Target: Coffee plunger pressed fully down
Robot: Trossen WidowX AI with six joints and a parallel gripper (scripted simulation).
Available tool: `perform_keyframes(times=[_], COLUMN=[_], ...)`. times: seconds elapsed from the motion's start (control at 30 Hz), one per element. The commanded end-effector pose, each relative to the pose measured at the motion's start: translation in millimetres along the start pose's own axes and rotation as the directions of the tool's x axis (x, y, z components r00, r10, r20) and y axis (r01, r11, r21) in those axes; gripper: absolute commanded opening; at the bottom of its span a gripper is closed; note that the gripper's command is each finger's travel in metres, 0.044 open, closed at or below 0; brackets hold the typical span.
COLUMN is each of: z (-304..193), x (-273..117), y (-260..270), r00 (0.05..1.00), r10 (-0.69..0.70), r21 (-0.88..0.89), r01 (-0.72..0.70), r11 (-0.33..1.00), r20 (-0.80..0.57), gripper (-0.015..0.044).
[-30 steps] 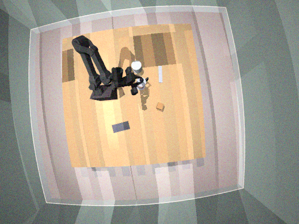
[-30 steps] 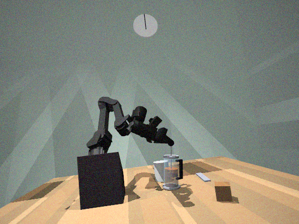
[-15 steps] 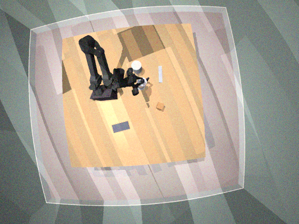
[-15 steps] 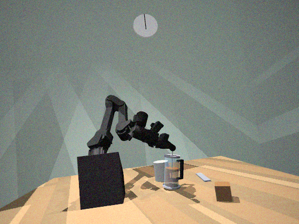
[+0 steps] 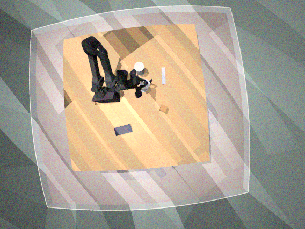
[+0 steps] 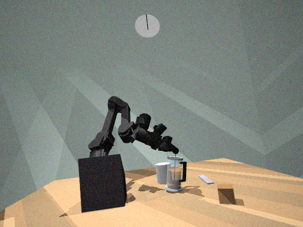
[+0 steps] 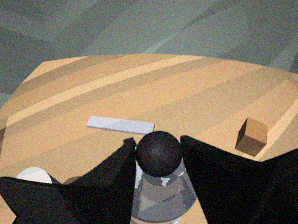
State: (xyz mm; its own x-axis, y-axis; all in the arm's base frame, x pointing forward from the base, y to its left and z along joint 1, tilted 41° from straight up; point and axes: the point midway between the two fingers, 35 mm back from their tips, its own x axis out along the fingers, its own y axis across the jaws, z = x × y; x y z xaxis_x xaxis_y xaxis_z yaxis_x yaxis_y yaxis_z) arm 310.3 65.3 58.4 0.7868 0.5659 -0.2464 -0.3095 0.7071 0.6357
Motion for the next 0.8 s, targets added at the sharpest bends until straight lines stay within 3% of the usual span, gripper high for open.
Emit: perform_keyframes(times=[0.0, 0.47, 0.77], z=[-2.9, 0.7, 0.7], x=[1.4, 1.1, 1.1], y=[0.1, -0.3, -0.3], r00=[1.0, 1.0, 1.0], r10=[0.001, 0.001, 0.001], r21=[0.01, 0.001, 0.001], r01=[-0.001, -0.001, -0.001], r11=[1.0, 1.0, 1.0], r20=[-0.014, 0.0, 0.0], gripper=[0.0118, 0.0118, 0.0354])
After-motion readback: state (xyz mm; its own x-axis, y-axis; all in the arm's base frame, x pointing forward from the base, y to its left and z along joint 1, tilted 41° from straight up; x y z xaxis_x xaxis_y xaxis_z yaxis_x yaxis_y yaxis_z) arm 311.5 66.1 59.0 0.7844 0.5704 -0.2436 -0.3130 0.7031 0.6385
